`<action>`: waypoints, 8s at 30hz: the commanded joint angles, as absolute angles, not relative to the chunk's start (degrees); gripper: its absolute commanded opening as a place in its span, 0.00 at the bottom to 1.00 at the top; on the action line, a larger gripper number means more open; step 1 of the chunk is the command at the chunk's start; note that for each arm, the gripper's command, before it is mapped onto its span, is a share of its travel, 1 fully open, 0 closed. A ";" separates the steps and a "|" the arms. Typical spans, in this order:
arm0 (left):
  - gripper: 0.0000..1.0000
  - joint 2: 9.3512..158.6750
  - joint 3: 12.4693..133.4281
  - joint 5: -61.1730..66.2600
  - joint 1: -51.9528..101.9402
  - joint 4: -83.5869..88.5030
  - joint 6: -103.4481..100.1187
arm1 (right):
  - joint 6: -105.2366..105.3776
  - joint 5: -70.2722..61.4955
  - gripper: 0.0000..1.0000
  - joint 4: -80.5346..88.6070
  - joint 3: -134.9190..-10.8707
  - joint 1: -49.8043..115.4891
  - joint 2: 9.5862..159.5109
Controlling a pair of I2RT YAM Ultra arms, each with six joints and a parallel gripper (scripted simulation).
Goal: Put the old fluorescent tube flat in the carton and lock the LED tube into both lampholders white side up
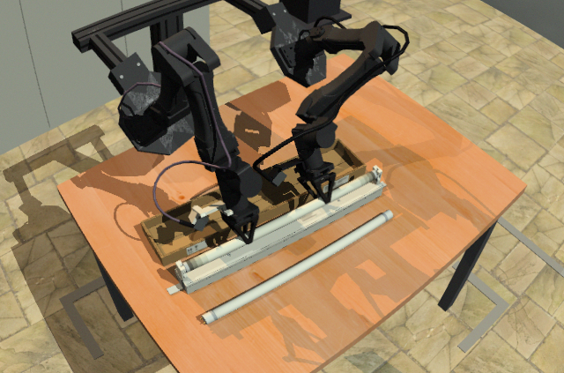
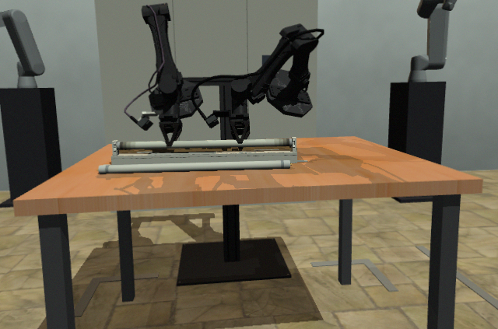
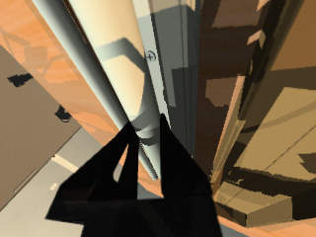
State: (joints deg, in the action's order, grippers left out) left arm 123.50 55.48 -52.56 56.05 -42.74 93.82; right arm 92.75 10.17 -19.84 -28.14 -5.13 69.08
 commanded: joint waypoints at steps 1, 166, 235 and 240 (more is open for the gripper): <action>0.49 122.78 55.35 -52.79 57.85 -40.85 93.48 | 92.03 12.89 0.11 -16.50 -25.68 -4.18 66.49; 0.49 58.67 62.40 0.83 -0.39 -0.80 0.76 | 0.43 0.53 0.49 -0.73 -62.06 0.91 59.45; 0.49 114.58 105.59 -27.11 42.54 55.38 40.29 | 76.00 4.56 0.49 50.58 -81.22 -5.97 82.01; 0.49 118.80 109.04 -29.81 45.84 60.25 43.95 | 83.02 4.97 0.49 55.13 -82.64 -6.35 83.53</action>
State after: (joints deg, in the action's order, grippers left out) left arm 117.10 105.54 -27.57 43.05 54.76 40.47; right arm 76.82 3.51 49.98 -80.38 -5.61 82.39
